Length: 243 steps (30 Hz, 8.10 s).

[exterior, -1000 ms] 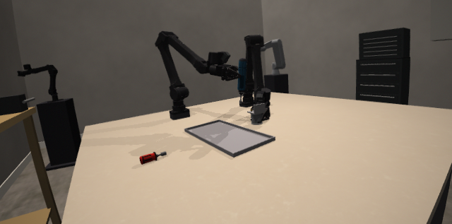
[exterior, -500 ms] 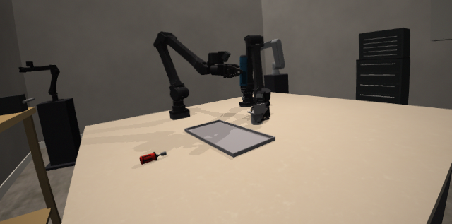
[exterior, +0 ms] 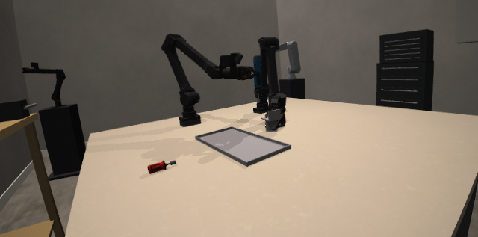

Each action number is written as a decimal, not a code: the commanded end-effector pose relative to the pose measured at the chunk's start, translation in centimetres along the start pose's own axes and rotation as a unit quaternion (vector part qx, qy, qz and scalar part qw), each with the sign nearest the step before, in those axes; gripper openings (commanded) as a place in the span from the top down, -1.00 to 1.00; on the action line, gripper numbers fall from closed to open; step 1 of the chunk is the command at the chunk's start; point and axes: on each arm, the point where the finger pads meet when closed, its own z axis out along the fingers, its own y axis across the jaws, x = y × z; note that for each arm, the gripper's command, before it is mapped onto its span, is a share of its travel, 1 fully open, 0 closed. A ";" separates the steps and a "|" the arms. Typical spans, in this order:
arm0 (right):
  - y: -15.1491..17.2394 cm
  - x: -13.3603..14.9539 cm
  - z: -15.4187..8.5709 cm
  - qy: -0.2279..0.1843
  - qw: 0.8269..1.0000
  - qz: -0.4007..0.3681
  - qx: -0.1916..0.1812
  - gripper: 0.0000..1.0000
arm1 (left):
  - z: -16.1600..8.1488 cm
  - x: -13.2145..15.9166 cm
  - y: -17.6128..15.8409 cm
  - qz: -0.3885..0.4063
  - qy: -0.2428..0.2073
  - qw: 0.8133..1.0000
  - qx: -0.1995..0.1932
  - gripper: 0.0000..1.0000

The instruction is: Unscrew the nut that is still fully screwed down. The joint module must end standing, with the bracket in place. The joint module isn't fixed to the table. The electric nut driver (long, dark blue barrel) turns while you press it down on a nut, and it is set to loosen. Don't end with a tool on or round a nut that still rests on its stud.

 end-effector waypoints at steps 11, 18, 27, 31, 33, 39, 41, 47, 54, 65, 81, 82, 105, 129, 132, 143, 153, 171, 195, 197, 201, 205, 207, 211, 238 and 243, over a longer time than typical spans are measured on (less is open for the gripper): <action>-0.6 -6.2 1.3 -0.074 0.997 -0.005 0.006 0.17 | 0.2 -1.5 -0.4 0.013 -0.018 1.000 0.003 -0.17; -0.6 -6.7 1.2 -0.079 0.997 -0.004 0.006 0.17 | 0.2 -1.5 -0.4 0.013 -0.018 1.000 0.003 -0.17; -0.7 -6.9 1.2 -0.082 0.997 -0.003 0.006 0.17 | 0.2 -1.5 -0.4 0.013 -0.018 1.000 0.003 -0.17; -0.6 -7.2 1.1 -0.084 0.996 -0.002 0.006 0.17 | 0.2 -1.5 -0.4 0.013 -0.018 1.000 0.003 -0.17; -0.6 -7.2 1.1 -0.085 0.996 -0.002 0.006 0.17 | 0.2 -1.5 -0.4 0.013 -0.018 1.000 0.003 -0.17; -0.6 -7.4 1.2 -0.086 0.996 -0.001 0.005 0.17 | 0.2 -1.5 -0.4 0.013 -0.018 1.000 0.003 -0.17; -0.6 -7.3 1.2 -0.086 0.996 -0.001 0.005 0.17 | 0.2 -1.5 -0.4 0.013 -0.018 1.000 0.003 -0.17; -0.6 -7.4 1.2 -0.087 0.996 0.000 0.005 0.17 | 0.2 -1.5 -0.4 0.013 -0.018 1.000 0.003 -0.17; -0.6 -7.7 1.2 -0.090 0.996 0.001 0.005 0.17 | 0.2 -1.5 -0.4 0.013 -0.018 1.000 0.003 -0.17; -0.6 -7.6 1.4 -0.089 0.996 0.002 0.005 0.17 | 0.2 -1.5 -0.4 0.013 -0.018 1.000 0.003 -0.17; -0.6 -7.9 1.5 -0.091 0.996 0.004 0.004 0.17 | 0.2 -1.5 -0.4 0.013 -0.018 1.000 0.003 -0.17; -0.6 -7.9 1.5 -0.091 0.996 0.005 0.004 0.17 | 0.2 -1.5 -0.4 0.013 -0.018 1.000 0.003 -0.17; -0.6 -8.3 1.6 -0.094 0.996 0.005 0.004 0.17 | 0.2 -1.5 -0.4 0.013 -0.018 1.000 0.003 -0.17; -0.6 -7.6 2.3 -0.087 0.996 0.006 0.004 0.17 | 0.2 -1.5 -0.4 0.013 -0.018 1.000 0.003 -0.17; -0.6 -7.5 2.7 -0.086 0.996 0.005 0.004 0.17 | 0.2 -1.5 -0.4 0.013 -0.018 1.000 0.003 -0.17; -0.6 -8.8 3.1 -0.099 0.995 0.005 0.004 0.17 | 0.2 -1.5 -0.4 0.013 -0.018 1.000 0.003 -0.17; -0.6 -7.5 4.7 -0.085 0.996 0.005 0.004 0.17 | 0.2 -1.5 -0.4 0.013 -0.018 1.000 0.003 -0.17; -0.6 -7.5 6.4 -0.085 0.996 0.005 0.004 0.17 | 0.2 -1.5 -0.4 0.013 -0.018 1.000 0.003 -0.17; -0.6 -8.8 7.7 -0.097 0.995 0.005 0.004 0.17 | 0.2 -1.5 -0.4 0.013 -0.018 1.000 0.003 -0.17; -0.6 -7.8 8.2 -0.087 0.996 0.005 0.004 0.17 | 0.2 -1.5 -0.4 0.013 -0.018 1.000 0.003 -0.17; -0.6 -7.5 8.9 -0.085 0.996 0.005 0.004 0.17 | 0.2 -1.5 -0.4 0.013 -0.018 1.000 0.003 -0.17; -0.6 -8.3 9.1 -0.092 0.996 0.005 0.004 0.17 | 0.2 -1.5 -0.4 0.013 -0.018 1.000 0.003 -0.17; -0.6 -7.7 9.5 -0.086 0.996 0.005 0.004 0.17 | 0.2 -1.5 -0.4 0.013 -0.018 1.000 0.003 -0.17; -0.6 -9.2 9.1 -0.099 0.995 0.005 0.004 0.17 | 0.2 -1.5 -0.4 0.013 -0.018 1.000 0.003 -0.17; 1.0 -8.9 8.8 -0.102 0.995 0.003 -0.004 0.17 | 0.2 -1.5 -0.4 0.013 -0.018 1.000 0.003 -0.17; 1.2 -8.5 8.5 -0.102 0.995 0.002 -0.004 0.17 | 0.2 -1.5 -0.4 0.013 -0.018 1.000 0.003 -0.17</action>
